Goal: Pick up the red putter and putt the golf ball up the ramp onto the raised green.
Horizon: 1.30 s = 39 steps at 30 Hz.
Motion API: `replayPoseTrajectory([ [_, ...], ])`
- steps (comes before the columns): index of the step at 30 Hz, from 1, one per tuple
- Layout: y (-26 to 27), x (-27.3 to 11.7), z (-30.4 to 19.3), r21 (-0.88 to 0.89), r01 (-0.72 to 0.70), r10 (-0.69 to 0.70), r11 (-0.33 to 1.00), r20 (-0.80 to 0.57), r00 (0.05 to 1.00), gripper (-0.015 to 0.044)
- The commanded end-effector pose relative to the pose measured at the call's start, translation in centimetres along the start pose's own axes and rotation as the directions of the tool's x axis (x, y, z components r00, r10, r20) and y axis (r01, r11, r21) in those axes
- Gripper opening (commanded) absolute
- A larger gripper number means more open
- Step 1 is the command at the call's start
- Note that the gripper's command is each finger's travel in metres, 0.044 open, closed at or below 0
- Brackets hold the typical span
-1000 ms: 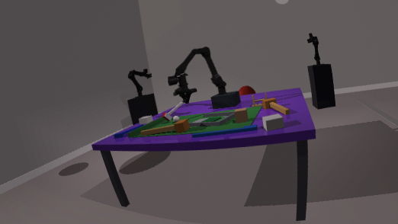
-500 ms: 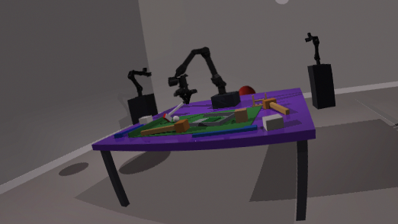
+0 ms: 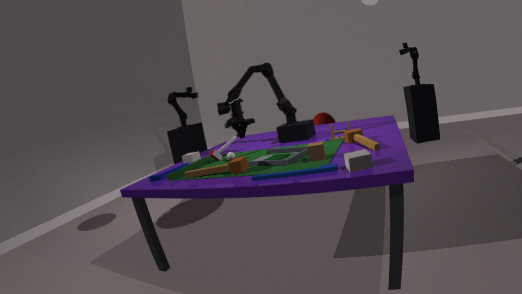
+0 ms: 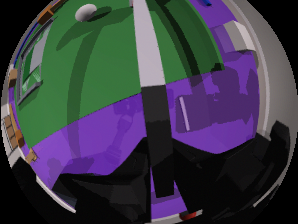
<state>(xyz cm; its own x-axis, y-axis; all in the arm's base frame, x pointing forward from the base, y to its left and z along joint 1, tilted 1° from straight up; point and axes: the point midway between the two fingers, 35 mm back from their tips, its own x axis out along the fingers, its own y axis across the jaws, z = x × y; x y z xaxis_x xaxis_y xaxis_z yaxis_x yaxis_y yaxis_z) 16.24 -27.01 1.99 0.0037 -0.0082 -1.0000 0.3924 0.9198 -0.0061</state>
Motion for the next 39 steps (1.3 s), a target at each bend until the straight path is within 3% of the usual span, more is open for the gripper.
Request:
replayPoseTrajectory([
  [1, 0.0, 0.0, 0.0, 0.000, 0.000, 0.000, 1.000, 0.000, 1.000, 0.0000],
  [5, 0.9, 0.0, 0.2, 0.000, 0.000, 0.000, 1.000, 0.000, 1.000, 0.0000],
  [15, 13.4, -0.1, 0.1, -0.003, -0.006, 0.006, 1.000, 0.005, 1.000, 0.0000],
  [22, 13.6, -0.6, 0.1, -0.003, -0.006, 0.006, 1.000, 0.005, 1.000, 0.0000],
  [32, 13.6, -6.0, 0.1, -0.003, -0.006, 0.006, 1.000, 0.005, 1.000, 0.0000],
  [39, 13.6, -5.2, 0.0, -0.010, -0.008, 0.008, 1.000, -0.001, 1.000, 0.0000],
])
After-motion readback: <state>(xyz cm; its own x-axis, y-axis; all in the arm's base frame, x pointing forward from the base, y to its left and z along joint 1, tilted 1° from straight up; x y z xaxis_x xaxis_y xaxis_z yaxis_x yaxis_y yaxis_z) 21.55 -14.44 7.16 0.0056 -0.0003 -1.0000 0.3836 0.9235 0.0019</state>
